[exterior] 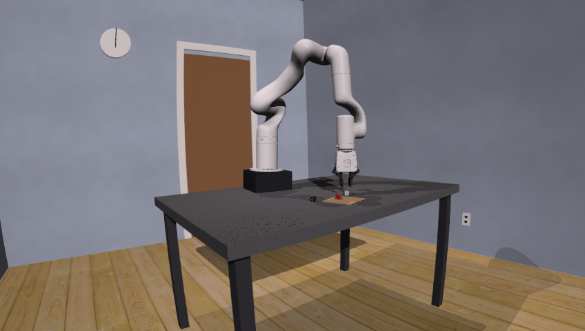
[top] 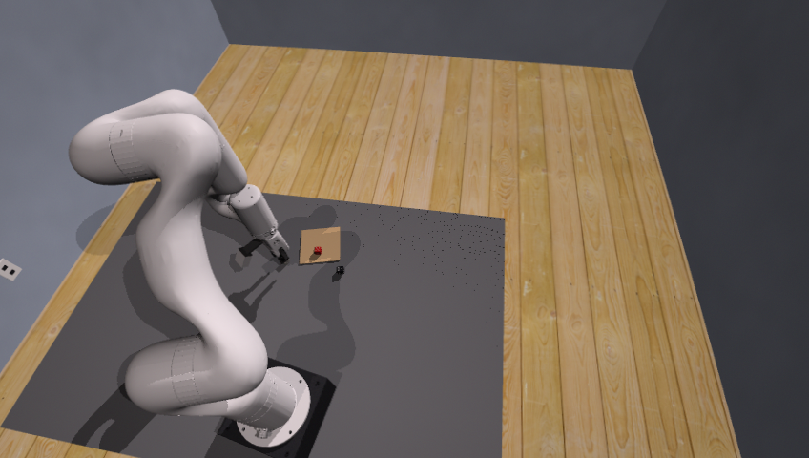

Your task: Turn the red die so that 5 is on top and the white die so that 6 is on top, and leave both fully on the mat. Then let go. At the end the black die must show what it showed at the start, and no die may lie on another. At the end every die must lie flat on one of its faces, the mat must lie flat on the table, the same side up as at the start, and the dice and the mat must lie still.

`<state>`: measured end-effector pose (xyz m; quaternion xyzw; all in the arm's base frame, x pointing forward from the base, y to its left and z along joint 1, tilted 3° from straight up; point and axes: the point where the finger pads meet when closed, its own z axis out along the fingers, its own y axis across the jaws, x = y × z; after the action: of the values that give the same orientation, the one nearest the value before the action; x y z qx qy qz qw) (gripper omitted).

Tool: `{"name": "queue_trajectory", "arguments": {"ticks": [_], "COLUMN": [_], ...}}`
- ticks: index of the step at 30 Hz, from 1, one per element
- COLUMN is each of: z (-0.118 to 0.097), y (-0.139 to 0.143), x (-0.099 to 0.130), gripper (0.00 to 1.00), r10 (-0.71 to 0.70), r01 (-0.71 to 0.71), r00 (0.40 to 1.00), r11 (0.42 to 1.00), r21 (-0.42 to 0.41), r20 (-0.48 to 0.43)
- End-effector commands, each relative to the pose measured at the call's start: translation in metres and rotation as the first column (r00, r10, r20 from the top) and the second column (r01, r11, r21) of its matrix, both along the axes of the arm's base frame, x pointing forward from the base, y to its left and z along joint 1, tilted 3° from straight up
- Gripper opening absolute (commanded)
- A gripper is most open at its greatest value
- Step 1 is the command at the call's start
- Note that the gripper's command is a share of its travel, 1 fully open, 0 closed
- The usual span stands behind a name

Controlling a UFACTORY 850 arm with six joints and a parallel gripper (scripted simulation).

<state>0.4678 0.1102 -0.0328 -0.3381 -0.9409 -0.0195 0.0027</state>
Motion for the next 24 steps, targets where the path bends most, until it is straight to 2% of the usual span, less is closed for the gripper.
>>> {"name": "queue_trajectory", "arguments": {"ticks": [1,24], "z": [-0.0042,-0.0136], "y": [0.0003,0.0006], "x": [0.0009,0.0008], "gripper": [0.36,0.36], "r10": [0.000,0.000], "r01": [0.000,0.000], "r00": [1.000,1.000], "r11": [1.000,1.000], "r21": [0.006,0.006], "r20": [0.004,0.004]}}
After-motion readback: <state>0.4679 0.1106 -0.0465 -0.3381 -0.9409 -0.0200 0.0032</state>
